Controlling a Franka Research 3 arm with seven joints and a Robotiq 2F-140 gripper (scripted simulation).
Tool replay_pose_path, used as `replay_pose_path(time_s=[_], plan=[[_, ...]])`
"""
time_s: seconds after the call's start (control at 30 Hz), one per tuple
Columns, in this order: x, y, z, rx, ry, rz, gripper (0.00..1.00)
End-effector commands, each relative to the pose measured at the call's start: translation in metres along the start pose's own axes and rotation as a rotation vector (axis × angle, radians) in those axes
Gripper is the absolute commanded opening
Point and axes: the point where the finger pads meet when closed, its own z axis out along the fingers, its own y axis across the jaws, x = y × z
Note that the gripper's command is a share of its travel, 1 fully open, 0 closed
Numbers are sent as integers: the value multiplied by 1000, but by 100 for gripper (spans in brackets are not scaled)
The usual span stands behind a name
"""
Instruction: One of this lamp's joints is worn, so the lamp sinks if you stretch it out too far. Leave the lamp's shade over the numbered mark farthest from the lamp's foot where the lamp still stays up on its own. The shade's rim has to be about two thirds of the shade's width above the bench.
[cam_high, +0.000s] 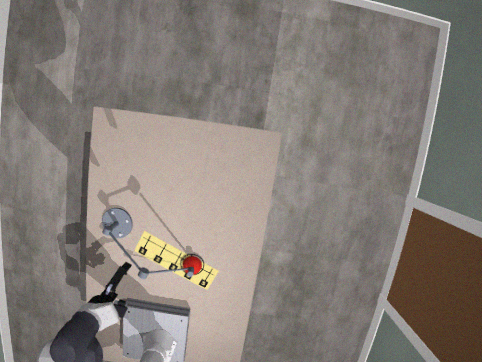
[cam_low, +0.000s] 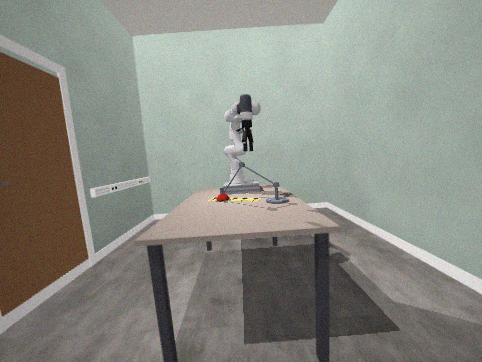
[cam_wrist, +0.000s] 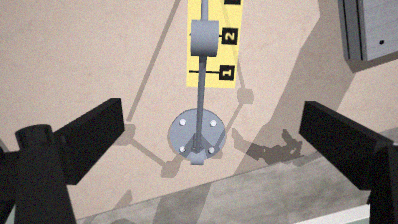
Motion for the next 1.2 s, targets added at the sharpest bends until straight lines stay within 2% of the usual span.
replay_pose_path(time_s=[0.0,1.17], plan=[[0,-6,10,14,-2,28,100],[2,-1,94,-8,3,19,100]])
